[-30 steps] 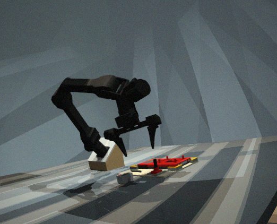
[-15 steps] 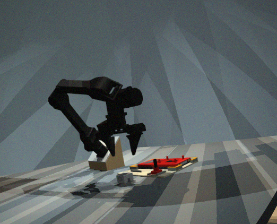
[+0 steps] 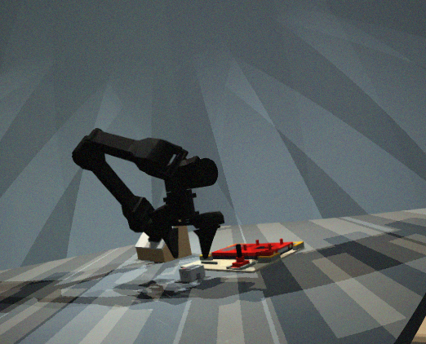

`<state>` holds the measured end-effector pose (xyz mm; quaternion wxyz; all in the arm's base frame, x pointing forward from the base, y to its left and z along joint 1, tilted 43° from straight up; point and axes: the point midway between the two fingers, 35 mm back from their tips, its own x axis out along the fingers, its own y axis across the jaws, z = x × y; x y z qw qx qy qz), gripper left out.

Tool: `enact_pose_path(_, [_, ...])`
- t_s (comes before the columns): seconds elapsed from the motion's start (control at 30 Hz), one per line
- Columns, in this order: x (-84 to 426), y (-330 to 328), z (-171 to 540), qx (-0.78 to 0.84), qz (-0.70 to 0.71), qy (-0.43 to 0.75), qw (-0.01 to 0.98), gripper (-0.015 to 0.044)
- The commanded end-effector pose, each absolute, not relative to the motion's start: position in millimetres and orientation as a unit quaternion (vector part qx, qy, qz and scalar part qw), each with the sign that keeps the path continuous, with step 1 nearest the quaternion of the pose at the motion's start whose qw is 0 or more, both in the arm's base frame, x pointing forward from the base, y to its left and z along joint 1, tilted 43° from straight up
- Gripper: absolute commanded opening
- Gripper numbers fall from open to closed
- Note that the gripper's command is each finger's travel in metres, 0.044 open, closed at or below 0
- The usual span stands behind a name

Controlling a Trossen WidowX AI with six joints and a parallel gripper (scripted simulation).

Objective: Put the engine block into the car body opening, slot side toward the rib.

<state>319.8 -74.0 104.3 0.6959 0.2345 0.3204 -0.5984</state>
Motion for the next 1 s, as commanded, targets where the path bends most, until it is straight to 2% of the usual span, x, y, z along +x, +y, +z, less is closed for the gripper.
enact_pose_path(0.0, [318.2, -77.3, 99.5, 0.231, -0.598, 0.323, 0.696, 0.044])
enact_pose_path(0.63, [320.1, -96.2, 80.7, 0.231, -0.599, 0.323, 0.696, 0.044])
enact_pose_path(0.97, [320.1, -96.2, 80.7, 0.231, -0.599, 0.323, 0.696, 0.0177])
